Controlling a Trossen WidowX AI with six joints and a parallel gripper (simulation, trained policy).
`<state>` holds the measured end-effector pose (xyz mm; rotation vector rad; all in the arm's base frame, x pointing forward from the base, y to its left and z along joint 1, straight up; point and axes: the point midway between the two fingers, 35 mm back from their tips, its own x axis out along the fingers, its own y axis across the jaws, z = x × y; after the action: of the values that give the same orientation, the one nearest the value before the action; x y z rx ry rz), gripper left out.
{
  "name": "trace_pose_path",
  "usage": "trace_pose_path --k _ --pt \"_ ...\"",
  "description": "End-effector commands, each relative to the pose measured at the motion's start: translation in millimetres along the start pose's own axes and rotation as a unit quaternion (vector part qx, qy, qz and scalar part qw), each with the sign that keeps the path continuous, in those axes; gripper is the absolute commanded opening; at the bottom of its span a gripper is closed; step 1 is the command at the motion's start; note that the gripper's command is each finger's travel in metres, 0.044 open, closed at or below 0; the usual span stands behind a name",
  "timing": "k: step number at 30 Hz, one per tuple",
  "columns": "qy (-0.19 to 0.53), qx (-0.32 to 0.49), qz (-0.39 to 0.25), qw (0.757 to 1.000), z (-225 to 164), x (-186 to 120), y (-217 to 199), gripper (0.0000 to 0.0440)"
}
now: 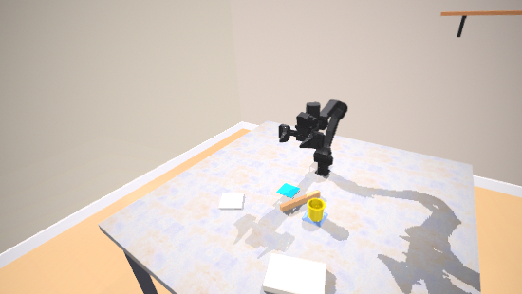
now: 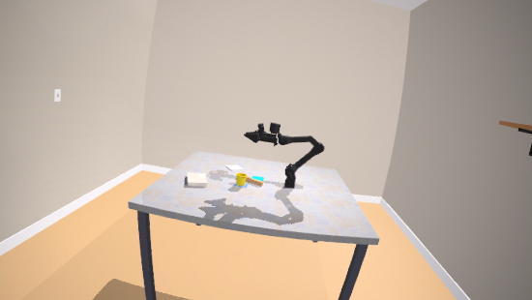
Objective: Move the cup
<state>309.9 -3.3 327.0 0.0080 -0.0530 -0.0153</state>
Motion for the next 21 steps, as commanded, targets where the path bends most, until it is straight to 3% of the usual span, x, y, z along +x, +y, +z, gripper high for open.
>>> trace_pose_path --k 1,13,16,21 --pt "0.0 0.0 0.001 1.0 1.5 0.3 0.6 0.0374" --pt "0.028 0.018 0.005 0.999 10.5 6.5 5.6 0.0071" --pt "0.042 0.03 0.008 0.999 11.6 9.6 8.1 0.008" --pt "0.061 0.054 0.015 0.997 15.7 15.1 13.3 0.0151"
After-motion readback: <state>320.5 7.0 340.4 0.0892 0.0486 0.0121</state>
